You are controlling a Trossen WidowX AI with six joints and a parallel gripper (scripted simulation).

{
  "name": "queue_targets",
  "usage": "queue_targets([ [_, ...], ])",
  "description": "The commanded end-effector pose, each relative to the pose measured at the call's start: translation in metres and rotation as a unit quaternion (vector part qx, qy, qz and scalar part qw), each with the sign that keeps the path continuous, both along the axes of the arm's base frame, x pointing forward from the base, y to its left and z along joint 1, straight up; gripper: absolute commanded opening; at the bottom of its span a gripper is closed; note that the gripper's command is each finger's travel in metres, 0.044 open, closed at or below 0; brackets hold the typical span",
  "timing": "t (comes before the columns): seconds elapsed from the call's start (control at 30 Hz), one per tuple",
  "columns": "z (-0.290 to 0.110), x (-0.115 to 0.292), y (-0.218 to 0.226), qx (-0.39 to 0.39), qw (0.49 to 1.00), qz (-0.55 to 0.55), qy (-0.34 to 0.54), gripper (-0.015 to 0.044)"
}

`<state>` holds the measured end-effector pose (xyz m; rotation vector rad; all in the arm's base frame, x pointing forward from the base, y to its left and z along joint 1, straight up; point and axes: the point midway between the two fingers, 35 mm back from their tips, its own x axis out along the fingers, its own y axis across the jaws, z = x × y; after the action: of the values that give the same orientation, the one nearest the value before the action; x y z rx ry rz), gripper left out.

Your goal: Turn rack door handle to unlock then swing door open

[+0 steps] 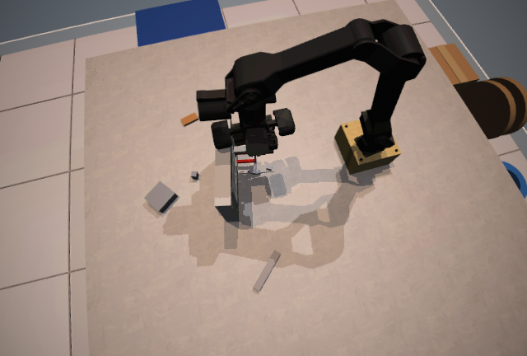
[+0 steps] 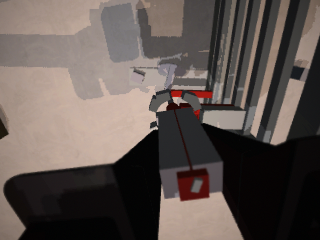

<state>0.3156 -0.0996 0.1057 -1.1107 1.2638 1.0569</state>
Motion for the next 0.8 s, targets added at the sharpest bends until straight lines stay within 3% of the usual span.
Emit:
queue_targets([
  [0.0, -0.0005, 0.0, 0.0002, 0.001, 1.0, 0.001, 0.001, 0.0096],
  [0.4, -0.0005, 0.0, 0.0002, 0.001, 1.0, 0.001, 0.001, 0.0017],
  [0.77, -0.0006, -0.0048, 0.0048, 0.004, 0.997, -0.075, 0.0, 0.0017],
])
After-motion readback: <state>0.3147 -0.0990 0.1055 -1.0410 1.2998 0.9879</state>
